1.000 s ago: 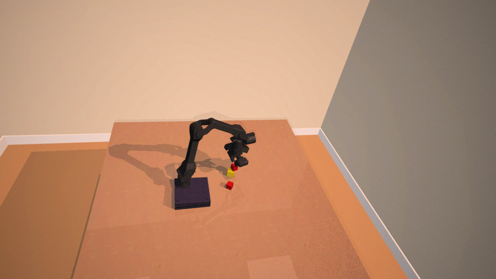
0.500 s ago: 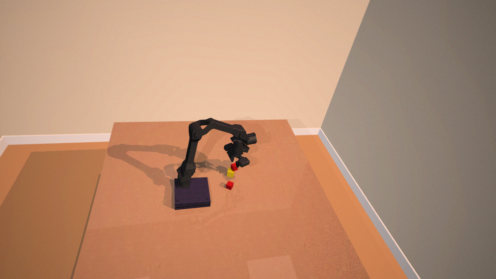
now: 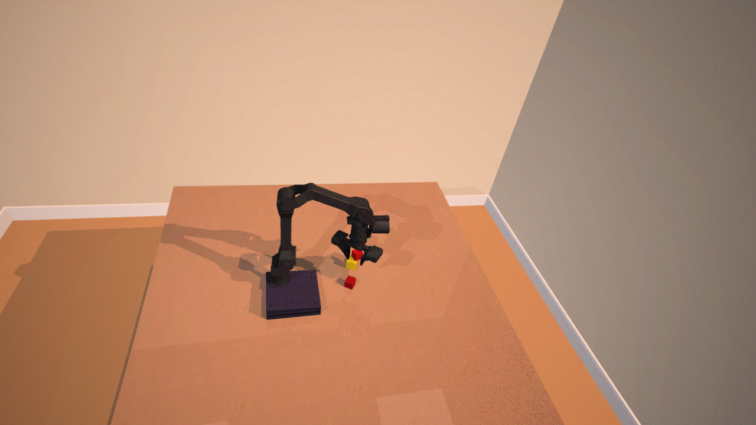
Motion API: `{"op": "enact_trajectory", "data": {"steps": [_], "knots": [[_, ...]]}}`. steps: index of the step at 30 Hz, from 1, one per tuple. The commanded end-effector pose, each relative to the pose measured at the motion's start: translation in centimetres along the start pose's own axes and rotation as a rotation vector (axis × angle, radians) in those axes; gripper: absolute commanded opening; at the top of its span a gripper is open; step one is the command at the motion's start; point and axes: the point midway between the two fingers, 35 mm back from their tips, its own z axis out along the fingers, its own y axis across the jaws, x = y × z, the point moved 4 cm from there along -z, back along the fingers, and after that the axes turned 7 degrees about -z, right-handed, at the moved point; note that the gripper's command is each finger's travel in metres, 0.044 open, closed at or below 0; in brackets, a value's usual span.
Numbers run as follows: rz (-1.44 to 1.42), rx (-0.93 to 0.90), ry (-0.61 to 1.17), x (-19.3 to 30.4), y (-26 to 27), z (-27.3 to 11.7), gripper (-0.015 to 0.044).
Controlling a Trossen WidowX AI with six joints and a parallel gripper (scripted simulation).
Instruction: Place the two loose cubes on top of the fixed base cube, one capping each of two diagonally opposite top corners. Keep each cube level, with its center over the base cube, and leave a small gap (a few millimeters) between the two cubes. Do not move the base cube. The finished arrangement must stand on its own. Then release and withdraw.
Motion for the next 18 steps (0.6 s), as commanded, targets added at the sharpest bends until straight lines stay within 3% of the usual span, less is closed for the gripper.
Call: {"op": "enact_trajectory", "data": {"steps": [1,7,15,18], "knots": [[-0.092,-0.003,-0.004,1.5,0.3,-0.5,0.0265],[-0.092,-0.003,-0.004,1.5,0.3,-0.3,0.0265],[-0.092,-0.003,-0.004,1.5,0.3,5.3,0.0265],[-0.092,-0.003,-0.004,1.5,0.3,5.8,0.0265]]}}
